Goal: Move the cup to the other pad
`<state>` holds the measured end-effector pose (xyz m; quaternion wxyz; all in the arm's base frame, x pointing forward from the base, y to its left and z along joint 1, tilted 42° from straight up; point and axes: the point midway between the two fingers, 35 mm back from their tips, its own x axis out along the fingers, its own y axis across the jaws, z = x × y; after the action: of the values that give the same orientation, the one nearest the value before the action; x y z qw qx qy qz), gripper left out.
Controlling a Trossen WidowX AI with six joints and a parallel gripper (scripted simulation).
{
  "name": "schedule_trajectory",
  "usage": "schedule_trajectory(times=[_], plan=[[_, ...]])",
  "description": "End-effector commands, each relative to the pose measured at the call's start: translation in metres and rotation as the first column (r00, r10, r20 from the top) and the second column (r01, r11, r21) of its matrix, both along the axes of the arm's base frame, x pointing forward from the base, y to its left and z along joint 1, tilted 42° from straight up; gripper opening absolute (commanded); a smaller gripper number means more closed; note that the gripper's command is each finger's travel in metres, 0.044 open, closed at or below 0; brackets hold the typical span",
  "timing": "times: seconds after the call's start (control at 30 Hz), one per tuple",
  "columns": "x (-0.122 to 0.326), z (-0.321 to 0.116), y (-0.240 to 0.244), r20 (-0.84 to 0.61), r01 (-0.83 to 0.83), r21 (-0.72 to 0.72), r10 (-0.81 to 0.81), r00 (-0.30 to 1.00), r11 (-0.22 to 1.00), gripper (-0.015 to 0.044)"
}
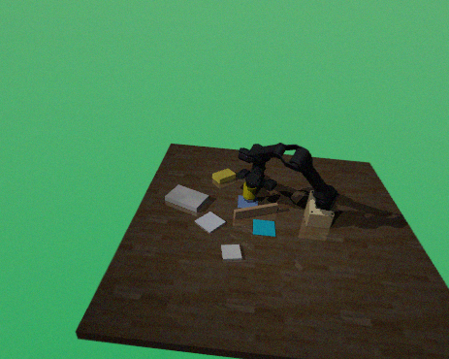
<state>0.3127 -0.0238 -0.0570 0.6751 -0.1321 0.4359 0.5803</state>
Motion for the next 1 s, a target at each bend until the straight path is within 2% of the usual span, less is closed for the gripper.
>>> schedule_trajectory(times=[0.0, 0.17, 0.97], plan=[[0.003, 0.017, -0.015, 0.017, -0.001, -0.009, 0.001, 1.0, 1.0, 0.0], [0.0, 0.029, -0.026, 0.015, 0.0, -0.007, 0.0, 1.0, 1.0, 0.0], [-0.002, 0.026, -0.023, 0.006, 0.004, -0.001, -0.004, 1.0, 1.0, 0.0]])
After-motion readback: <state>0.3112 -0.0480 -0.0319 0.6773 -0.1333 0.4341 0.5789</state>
